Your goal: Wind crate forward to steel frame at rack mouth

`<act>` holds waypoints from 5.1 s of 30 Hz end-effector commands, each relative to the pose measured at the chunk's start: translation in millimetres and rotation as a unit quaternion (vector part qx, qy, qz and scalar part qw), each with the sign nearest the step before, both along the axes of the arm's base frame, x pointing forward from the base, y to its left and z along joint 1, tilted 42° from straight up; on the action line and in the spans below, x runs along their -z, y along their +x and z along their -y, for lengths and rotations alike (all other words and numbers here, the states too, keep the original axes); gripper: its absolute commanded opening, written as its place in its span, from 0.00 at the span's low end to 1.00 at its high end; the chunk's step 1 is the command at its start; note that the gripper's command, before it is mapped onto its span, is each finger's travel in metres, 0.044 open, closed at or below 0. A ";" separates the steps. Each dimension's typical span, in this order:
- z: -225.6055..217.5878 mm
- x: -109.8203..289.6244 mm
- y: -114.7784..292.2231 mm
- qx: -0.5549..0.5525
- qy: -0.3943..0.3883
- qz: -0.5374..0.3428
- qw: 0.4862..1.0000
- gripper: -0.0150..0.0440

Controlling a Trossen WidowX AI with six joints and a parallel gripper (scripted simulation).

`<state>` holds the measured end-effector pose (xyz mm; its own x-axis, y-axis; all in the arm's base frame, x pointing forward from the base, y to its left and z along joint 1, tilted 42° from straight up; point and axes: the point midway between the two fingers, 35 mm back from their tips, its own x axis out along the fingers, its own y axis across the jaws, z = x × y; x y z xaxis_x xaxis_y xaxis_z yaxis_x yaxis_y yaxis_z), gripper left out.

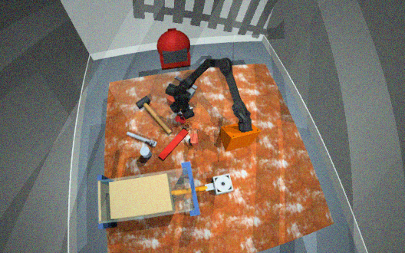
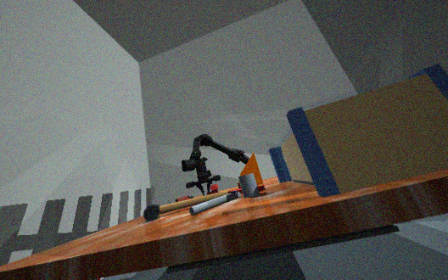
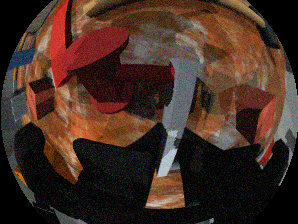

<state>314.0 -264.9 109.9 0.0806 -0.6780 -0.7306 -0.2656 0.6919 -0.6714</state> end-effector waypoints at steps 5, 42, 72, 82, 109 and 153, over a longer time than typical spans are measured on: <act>-10.5 -12.5 2.6 0.002 0.001 0.001 1.000 0.25; -194.4 -44.9 40.7 0.017 0.062 0.064 0.996 0.25; -377.7 101.1 9.1 0.023 0.083 0.032 0.996 0.25; -418.8 142.7 -23.7 0.041 0.075 0.048 0.995 0.25; -427.5 175.0 -57.0 0.078 0.152 0.043 0.984 0.25; -425.1 175.6 -56.6 0.087 0.483 -0.019 0.871 0.25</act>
<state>257.7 158.0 -67.0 0.0041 0.2070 -0.9783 -0.1041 0.9731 0.2055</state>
